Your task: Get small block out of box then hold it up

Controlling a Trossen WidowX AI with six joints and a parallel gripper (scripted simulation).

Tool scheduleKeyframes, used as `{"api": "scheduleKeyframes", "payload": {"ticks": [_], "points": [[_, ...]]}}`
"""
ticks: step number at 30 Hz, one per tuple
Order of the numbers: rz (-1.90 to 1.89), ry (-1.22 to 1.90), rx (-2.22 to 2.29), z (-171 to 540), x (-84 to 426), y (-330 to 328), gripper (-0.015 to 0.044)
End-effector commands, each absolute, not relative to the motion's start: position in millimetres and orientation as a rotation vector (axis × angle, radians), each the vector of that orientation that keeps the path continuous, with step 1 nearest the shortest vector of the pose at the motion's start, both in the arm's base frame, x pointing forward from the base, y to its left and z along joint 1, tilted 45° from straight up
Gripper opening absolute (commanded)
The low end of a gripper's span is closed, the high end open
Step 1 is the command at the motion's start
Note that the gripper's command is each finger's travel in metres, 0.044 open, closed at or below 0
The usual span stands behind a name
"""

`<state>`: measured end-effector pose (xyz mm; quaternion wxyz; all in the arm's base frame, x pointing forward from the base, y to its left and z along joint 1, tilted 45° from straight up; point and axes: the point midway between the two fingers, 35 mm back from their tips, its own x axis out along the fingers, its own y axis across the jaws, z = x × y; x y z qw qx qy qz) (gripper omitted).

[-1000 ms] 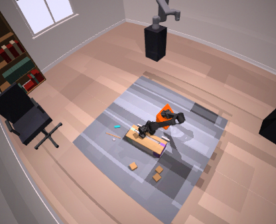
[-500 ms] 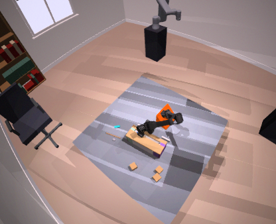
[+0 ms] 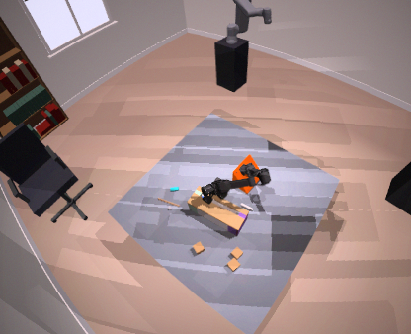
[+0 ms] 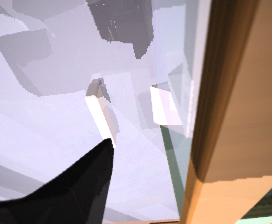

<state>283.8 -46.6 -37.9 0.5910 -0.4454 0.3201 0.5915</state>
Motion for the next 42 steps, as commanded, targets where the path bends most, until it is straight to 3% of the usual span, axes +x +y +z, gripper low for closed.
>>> {"api": "scheduleKeyframes", "payload": {"ticks": [1, 21, 29, 36, 40, 42], "points": [[1.382, 0.748, -1.037, -42.6, 283.5, -49.5, 0.0400], [1.382, 0.748, -1.038, -55.2, 286.7, -62.8, 0.0400], [1.383, 0.753, -1.032, -9.5, 283.4, -104.6, 0.0400], [1.369, 0.752, -1.035, -10.5, 285.7, -104.6, 0.0400], [1.230, 0.883, -0.809, -12.0, 283.2, -106.7, 0.0295], [1.114, 0.977, -0.622, -13.1, 281.3, -108.3, 0.0285]]}}
